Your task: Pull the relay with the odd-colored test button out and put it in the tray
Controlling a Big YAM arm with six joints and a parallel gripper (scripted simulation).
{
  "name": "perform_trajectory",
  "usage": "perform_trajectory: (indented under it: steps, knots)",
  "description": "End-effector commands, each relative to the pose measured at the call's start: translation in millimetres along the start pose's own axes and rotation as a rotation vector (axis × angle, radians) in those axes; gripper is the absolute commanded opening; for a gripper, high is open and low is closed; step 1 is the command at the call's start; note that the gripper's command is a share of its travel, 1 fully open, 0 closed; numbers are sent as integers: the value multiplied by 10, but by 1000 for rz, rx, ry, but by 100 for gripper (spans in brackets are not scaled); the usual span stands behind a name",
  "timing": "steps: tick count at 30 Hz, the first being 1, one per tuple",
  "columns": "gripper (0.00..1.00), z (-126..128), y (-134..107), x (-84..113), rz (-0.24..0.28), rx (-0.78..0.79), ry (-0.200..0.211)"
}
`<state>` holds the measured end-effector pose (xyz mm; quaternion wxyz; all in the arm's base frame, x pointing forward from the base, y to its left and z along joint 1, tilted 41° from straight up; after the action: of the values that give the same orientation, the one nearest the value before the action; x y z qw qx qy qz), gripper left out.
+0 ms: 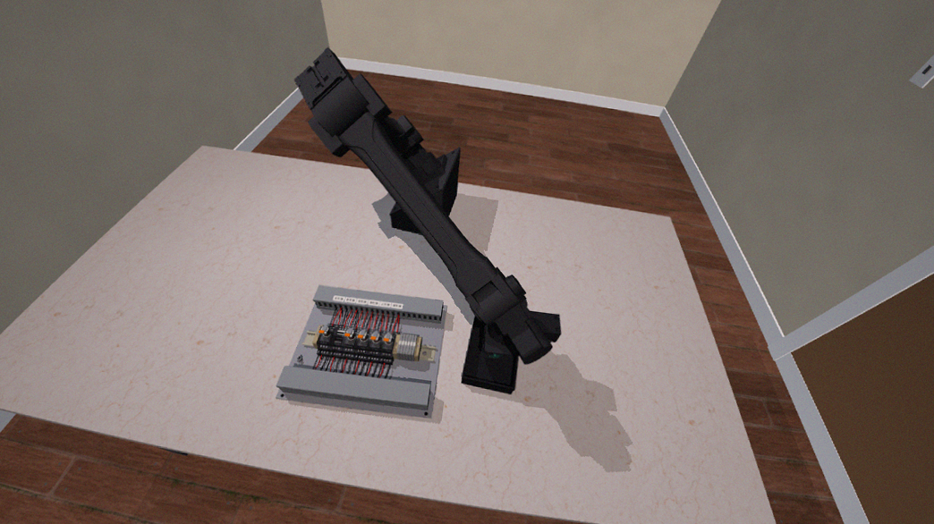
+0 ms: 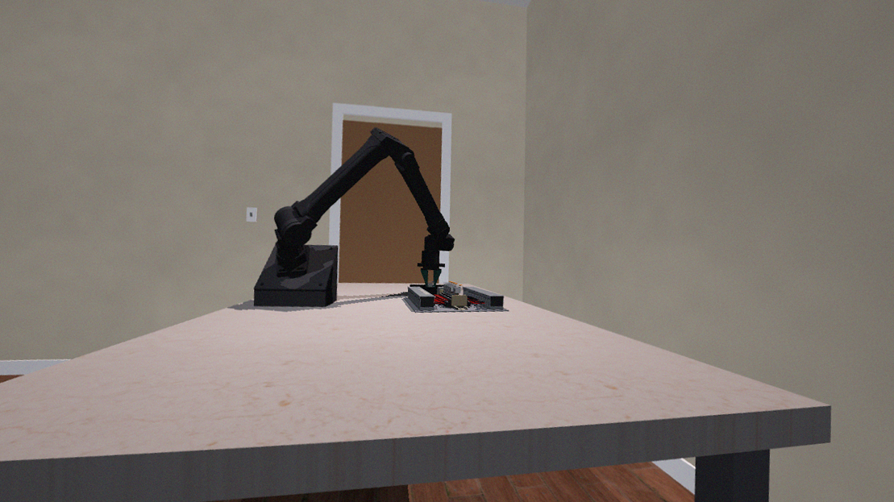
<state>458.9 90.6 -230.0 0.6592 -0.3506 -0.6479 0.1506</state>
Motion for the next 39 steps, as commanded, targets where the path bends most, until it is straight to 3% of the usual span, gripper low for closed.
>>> perform_trajectory:
  steps: [1,39]
  knots:
    - [0,-20,-9,-93,-2,3,5]
    - [0,-63,7,-76,-6,-1,1]
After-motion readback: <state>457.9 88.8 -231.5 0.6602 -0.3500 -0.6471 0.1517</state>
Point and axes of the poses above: the point where the finger pads meet when closed, its own x axis back along the fingers, its own z axis across the jaws, y = z × x, the point moved 3 cm from there along x, back along the fingers, and after that the axes turned 15 degrees about -x, right-handed, at the moved point
